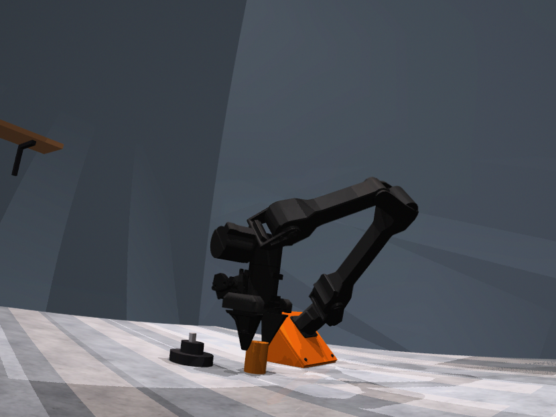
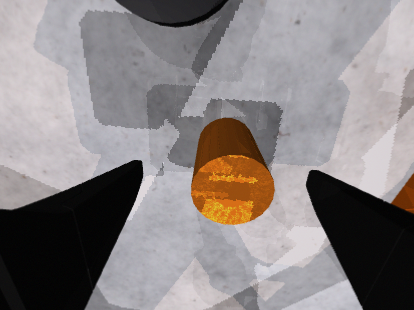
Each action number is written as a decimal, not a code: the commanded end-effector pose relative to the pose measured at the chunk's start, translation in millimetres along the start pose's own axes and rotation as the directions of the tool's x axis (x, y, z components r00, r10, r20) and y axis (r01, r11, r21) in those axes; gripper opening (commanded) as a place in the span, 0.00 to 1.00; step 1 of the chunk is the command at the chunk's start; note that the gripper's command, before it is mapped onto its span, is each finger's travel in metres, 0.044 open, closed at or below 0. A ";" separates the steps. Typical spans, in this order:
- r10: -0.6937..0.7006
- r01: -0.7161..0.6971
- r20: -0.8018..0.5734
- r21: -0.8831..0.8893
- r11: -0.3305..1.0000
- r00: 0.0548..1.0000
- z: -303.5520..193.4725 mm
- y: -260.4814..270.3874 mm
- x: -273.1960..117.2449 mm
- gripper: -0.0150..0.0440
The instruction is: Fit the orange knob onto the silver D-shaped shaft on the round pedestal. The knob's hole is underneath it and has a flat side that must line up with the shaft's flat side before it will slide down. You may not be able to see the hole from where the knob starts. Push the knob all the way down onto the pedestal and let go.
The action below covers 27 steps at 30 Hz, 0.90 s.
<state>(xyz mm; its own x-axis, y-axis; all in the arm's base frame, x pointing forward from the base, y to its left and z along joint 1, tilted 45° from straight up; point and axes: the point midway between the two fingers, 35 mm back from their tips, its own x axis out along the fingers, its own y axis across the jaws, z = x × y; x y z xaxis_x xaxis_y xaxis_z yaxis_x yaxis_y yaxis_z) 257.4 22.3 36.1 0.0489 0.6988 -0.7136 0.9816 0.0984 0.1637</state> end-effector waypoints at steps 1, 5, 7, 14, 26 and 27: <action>-0.002 0.002 -0.006 0.006 1.000 1.000 -1.0 -1.2 7.3 1.00; -0.001 0.001 -0.007 0.006 1.000 1.000 -1.2 -1.3 13.8 1.00; -0.001 0.001 -0.007 0.006 1.000 1.000 -1.4 -1.4 17.0 1.00; -0.001 0.001 -0.009 0.006 1.000 1.000 -2.2 -2.2 28.0 1.00; -0.001 0.001 -0.011 0.005 1.000 1.000 -3.3 -3.3 38.0 0.82; -0.001 0.001 -0.011 0.005 1.000 1.000 -3.3 -3.3 38.0 0.78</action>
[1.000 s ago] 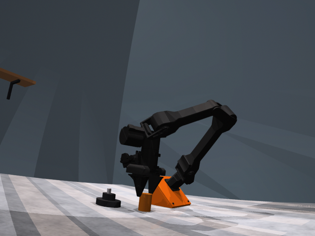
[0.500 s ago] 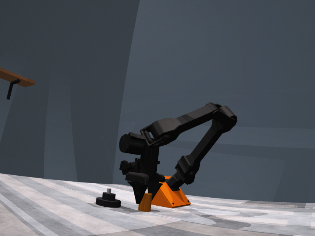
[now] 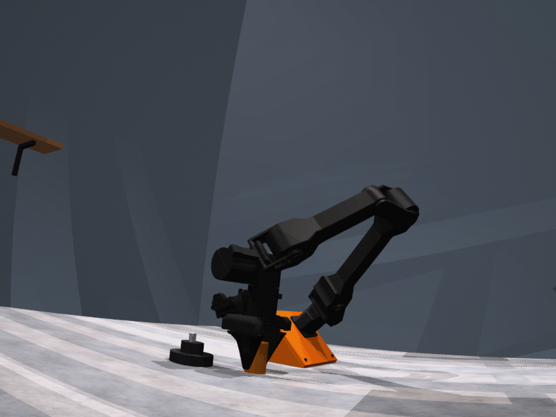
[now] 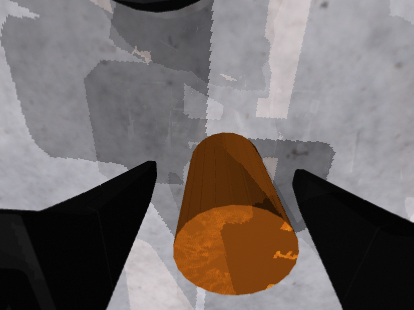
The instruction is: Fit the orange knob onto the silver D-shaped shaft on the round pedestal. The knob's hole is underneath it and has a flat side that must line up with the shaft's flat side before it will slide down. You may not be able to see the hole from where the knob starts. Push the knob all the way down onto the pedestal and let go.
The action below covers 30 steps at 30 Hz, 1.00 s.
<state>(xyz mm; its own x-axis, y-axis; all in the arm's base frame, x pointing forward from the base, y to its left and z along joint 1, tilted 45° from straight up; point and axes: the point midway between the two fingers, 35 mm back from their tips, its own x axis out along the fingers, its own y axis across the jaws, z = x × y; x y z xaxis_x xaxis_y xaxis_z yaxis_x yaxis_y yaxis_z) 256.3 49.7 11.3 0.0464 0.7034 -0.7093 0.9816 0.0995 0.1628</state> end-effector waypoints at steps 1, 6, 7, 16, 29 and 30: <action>0.000 0.000 -0.005 0.005 1.000 1.000 -0.6 -0.7 1.2 0.73; 0.000 0.000 -0.005 0.005 1.000 1.000 -0.6 -0.7 1.2 0.54; 0.000 0.000 -0.005 0.005 1.000 1.000 -0.6 -0.7 1.2 0.53; 0.001 -0.001 0.001 0.006 1.000 1.000 2.0 2.2 -12.0 0.26; -0.002 0.002 0.013 0.009 1.000 1.000 6.8 5.5 -87.6 0.25; -0.002 0.002 0.012 0.009 1.000 1.000 6.4 4.9 -93.7 0.25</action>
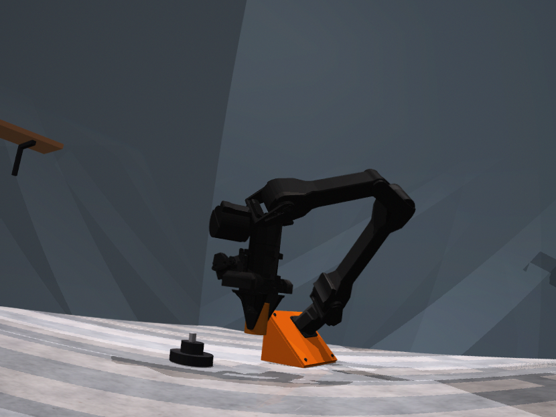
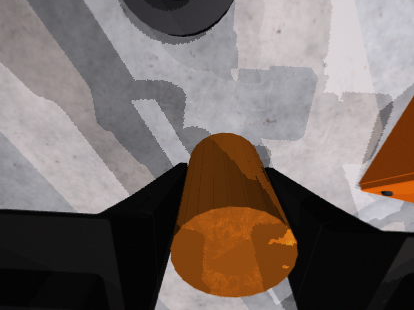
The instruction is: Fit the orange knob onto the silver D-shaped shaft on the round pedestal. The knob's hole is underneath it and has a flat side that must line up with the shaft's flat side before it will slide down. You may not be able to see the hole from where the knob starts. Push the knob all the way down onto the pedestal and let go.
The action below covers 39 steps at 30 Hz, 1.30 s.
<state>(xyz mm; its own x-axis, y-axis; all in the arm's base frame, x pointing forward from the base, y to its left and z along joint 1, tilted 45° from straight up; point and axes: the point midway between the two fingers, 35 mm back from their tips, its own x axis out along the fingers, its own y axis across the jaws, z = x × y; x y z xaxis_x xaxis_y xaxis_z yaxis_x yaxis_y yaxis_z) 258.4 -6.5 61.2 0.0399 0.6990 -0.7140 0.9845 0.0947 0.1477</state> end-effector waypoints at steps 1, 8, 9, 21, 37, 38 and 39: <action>0.005 -0.005 0.006 -0.005 1.000 1.000 0.4 -0.6 -24.9 0.25; 0.005 -0.005 -0.005 -0.007 1.000 1.000 -4.6 -7.8 -63.1 0.25; 0.005 -0.005 -0.005 -0.007 1.000 1.000 -4.8 -8.0 -64.1 0.25; 0.167 -0.167 -0.007 0.002 0.986 0.986 -11.7 -7.0 -74.6 0.25; 0.492 -0.492 -0.006 0.008 0.871 0.871 -28.0 -6.6 -108.6 0.25; 0.511 -0.511 -0.005 0.008 0.860 0.860 -29.0 -6.5 -110.7 0.25; 0.529 -0.529 -0.005 0.008 0.848 0.848 -30.0 -6.5 -112.9 0.25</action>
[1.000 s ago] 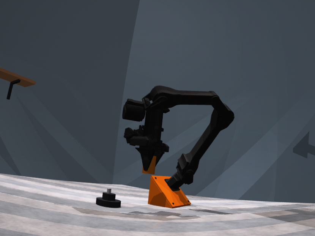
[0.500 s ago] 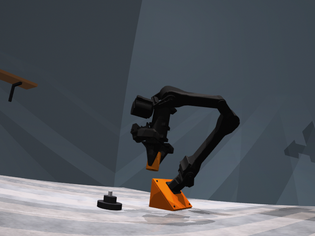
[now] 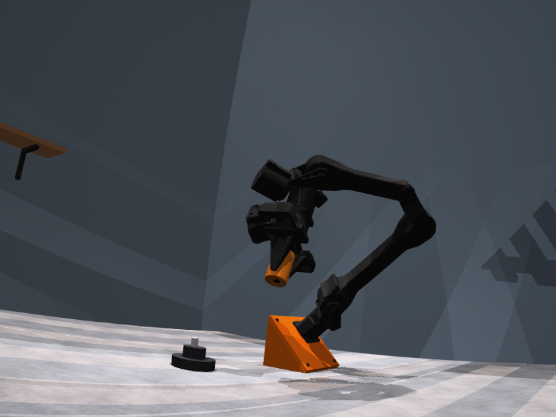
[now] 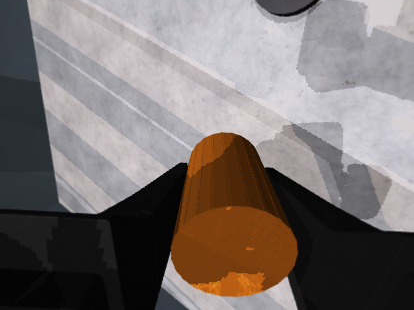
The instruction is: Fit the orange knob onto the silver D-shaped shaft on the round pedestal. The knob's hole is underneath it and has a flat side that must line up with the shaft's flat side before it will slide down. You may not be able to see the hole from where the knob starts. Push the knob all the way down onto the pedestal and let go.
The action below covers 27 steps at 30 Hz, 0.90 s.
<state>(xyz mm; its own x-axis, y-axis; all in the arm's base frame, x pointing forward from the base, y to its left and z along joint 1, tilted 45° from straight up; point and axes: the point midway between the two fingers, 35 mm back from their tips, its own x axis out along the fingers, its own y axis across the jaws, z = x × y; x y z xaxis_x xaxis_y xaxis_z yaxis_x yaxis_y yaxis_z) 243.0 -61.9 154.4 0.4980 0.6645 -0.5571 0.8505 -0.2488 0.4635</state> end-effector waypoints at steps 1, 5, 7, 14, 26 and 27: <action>0.089 -0.089 -0.001 0.004 0.996 0.996 -3.9 4.5 -7.9 0.25; 0.176 -0.176 0.000 0.005 0.984 0.984 -8.1 8.7 -15.2 0.25; 0.219 -0.219 0.000 0.005 0.976 0.976 -10.2 10.8 -18.8 0.25; 0.355 -0.355 0.003 0.007 0.935 0.935 -16.7 17.7 -30.2 0.25; 0.457 -0.457 0.001 0.007 0.890 0.890 -22.4 22.6 -39.0 0.25; 0.461 -0.461 0.001 0.007 0.888 0.888 -22.3 22.5 -38.9 0.25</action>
<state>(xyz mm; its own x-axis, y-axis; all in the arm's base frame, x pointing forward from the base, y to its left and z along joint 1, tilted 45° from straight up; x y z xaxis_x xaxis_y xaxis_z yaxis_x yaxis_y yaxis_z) 239.5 -77.1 200.6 0.8254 0.4810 -0.2954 0.5403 -0.5219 0.6601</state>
